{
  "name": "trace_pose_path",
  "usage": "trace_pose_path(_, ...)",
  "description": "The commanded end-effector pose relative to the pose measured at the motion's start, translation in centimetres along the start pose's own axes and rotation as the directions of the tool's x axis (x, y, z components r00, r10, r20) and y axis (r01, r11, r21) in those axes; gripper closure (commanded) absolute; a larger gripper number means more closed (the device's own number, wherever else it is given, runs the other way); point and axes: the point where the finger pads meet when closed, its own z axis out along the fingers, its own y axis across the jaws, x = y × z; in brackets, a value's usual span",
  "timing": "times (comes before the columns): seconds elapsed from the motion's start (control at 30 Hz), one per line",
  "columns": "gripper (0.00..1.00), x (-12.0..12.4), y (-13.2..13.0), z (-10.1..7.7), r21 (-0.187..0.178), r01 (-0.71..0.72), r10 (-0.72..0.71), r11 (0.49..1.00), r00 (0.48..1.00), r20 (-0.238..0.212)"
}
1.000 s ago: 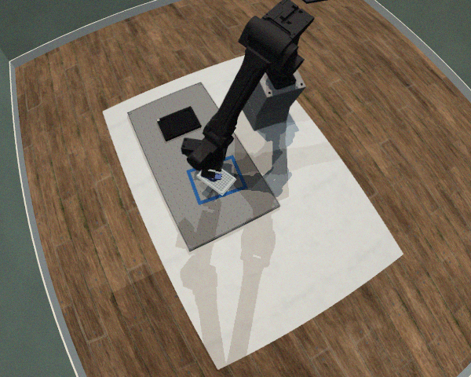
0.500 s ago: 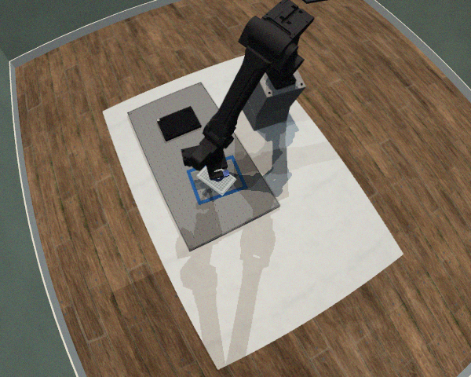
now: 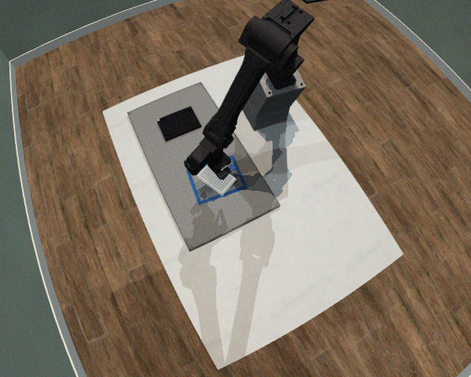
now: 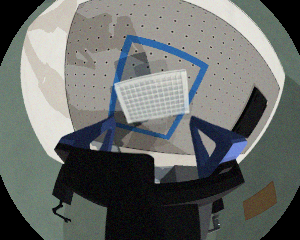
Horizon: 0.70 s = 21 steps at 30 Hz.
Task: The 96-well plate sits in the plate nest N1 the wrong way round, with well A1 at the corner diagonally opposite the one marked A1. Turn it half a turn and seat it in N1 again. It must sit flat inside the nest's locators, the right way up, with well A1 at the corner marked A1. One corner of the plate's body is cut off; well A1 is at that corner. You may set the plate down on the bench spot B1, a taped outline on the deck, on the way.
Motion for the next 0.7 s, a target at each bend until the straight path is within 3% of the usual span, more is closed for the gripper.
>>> trace_pose_path(0.0, 0.00, -0.46, 0.38, -0.60, -0.004, 0.183, -0.183, 0.983, 0.983, 0.014)
trace_pose_path(0.27, 0.00, -0.46, 0.38, -0.61, -0.002, 0.284, -0.284, 0.959, 0.959, 0.015)
trace_pose_path(0.67, 0.00, -0.44, 0.40, -0.60, 0.002, 0.609, -0.609, 0.793, 0.793, 0.015)
